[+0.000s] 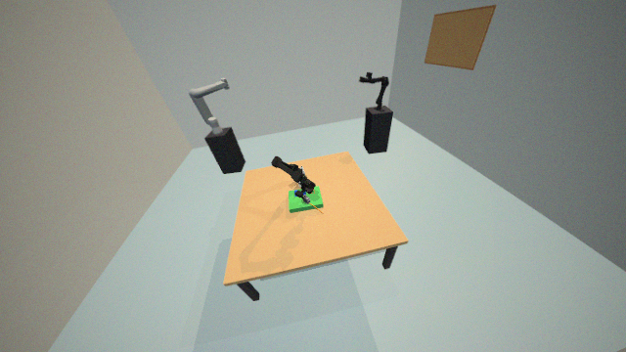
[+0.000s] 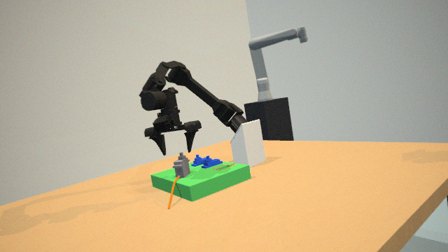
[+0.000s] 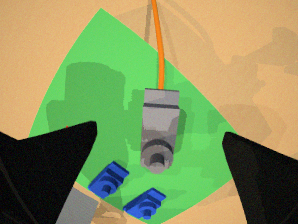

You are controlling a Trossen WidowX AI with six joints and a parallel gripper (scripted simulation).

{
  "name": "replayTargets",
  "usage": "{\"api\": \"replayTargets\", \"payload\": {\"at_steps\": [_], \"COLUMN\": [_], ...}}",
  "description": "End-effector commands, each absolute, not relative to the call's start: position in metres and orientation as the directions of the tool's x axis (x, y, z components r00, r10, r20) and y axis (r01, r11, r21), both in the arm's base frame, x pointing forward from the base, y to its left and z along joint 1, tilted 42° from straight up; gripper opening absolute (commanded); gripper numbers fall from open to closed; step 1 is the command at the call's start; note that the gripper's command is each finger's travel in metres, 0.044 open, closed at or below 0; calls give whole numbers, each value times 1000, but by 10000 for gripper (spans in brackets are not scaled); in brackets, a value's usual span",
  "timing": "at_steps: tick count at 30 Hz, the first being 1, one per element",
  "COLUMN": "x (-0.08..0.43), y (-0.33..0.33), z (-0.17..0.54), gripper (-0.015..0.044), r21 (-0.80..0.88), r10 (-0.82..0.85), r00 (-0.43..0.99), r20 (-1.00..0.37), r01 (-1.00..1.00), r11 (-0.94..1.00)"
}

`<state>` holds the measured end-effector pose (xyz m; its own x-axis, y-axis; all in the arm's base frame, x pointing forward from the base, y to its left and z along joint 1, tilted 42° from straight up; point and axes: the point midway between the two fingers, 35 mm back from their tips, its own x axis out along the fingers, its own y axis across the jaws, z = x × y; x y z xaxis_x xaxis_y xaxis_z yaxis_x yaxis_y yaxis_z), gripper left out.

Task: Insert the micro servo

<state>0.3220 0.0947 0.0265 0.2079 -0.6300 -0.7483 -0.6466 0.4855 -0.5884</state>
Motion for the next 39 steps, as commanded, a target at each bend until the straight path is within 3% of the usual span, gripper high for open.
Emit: {"api": "replayTargets", "payload": {"at_steps": [1, 19, 31, 37, 39], "x": [323, 327, 327, 327, 326], "y": [84, 71, 71, 71, 73], "z": [16, 1, 1, 1, 4], "gripper": [440, 440, 125, 85, 32], "r21": [-588, -589, -589, -589, -589], "r10": [-639, -639, -639, -639, -639], "r00": [201, 201, 201, 201, 201], "r20": [-743, -742, -742, -742, -743], "r01": [-651, -651, -651, -651, -651], "r11": [480, 479, 479, 479, 480]}}
